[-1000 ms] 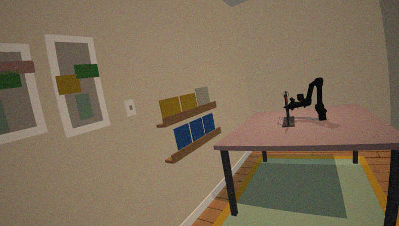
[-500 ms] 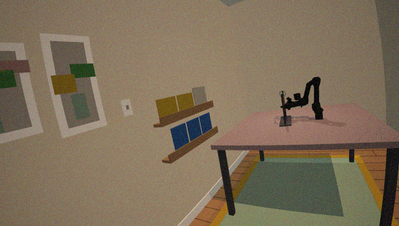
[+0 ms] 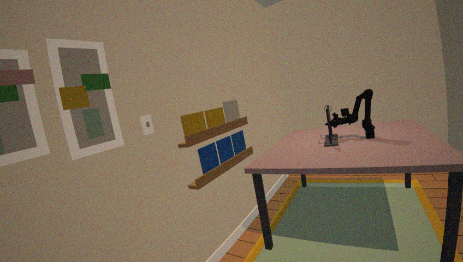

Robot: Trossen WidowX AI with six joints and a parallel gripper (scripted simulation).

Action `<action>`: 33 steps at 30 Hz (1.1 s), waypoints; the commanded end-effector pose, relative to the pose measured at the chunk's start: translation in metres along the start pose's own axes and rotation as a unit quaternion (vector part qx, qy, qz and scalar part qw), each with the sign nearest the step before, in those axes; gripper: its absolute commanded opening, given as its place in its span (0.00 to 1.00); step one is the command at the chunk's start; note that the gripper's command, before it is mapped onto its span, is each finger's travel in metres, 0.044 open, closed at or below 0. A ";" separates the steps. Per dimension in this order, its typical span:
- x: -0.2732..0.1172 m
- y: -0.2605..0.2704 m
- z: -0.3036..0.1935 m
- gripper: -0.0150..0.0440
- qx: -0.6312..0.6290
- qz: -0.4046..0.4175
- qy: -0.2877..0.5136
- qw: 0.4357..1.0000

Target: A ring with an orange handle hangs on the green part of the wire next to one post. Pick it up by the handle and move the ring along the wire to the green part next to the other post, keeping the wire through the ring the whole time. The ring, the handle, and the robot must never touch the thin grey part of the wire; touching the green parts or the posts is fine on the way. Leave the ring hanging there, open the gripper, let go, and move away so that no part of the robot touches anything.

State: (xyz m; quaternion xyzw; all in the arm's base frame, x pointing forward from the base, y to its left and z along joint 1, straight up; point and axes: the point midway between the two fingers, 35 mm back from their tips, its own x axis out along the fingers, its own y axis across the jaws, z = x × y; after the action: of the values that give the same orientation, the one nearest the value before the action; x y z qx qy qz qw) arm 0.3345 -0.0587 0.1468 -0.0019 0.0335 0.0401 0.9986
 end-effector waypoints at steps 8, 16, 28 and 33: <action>-0.001 0.015 -0.001 0.00 0.021 -0.022 0.000 1.000; 0.000 0.028 0.000 0.00 0.048 -0.054 -0.001 0.997; 0.015 0.047 0.005 0.00 0.091 -0.114 -0.045 0.988; 0.017 0.054 0.007 0.00 0.104 -0.130 -0.047 0.985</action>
State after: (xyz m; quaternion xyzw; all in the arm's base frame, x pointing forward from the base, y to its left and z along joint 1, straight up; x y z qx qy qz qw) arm 0.3459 -0.0075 0.1497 0.0892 -0.0049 -0.0818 0.9926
